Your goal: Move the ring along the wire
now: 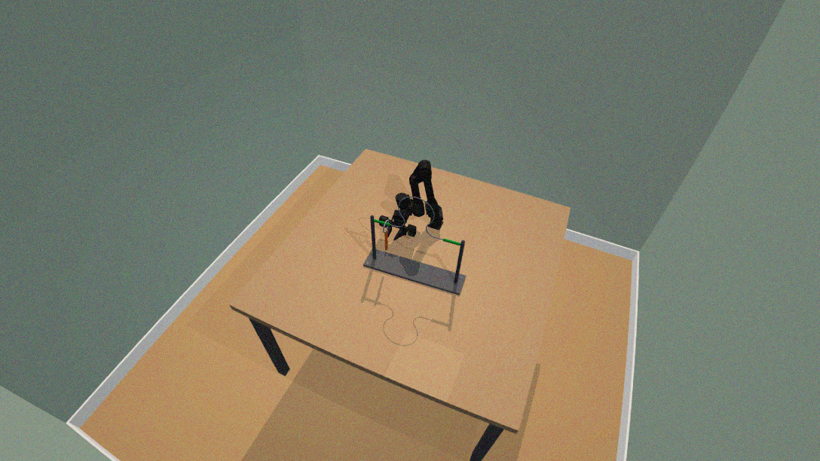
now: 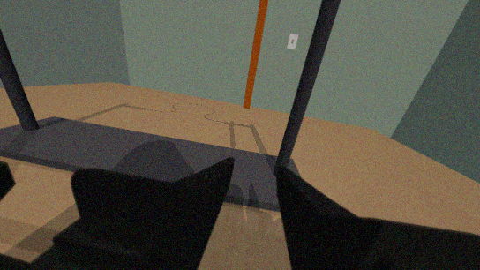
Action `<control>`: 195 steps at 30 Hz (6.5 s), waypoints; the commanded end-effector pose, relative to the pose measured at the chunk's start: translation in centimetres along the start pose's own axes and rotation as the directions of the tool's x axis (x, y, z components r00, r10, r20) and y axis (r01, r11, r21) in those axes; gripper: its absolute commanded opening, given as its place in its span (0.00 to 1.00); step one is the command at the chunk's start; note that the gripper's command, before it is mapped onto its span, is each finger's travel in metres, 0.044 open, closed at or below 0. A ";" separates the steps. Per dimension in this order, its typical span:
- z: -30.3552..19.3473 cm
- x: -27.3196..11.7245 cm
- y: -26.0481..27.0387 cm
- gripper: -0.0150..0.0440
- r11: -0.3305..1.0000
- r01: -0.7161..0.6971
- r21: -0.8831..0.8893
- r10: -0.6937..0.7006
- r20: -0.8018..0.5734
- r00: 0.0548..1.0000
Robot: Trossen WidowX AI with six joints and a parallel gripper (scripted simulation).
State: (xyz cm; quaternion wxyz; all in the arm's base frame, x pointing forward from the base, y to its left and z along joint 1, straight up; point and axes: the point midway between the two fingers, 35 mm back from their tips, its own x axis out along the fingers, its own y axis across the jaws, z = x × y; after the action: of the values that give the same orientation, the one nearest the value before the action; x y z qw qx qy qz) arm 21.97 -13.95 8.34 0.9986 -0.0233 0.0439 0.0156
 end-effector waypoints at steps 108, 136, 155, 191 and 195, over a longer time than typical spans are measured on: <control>5.4 11.7 1.5 0.08 0.999 -0.035 0.027 0.035 0.018 0.999; 7.2 11.5 1.3 0.00 0.999 -0.043 0.030 0.042 0.019 0.999; 7.2 11.5 1.3 0.00 0.999 -0.043 0.030 0.042 0.019 0.999; 7.3 11.4 5.3 0.00 0.996 -0.056 0.064 0.054 0.025 0.998; 7.4 11.4 6.0 0.00 0.994 -0.059 0.087 0.057 0.026 0.998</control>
State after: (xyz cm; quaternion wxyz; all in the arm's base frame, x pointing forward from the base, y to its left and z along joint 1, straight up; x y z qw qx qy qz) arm 33.93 -7.89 14.57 0.9985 0.0096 0.0310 0.0432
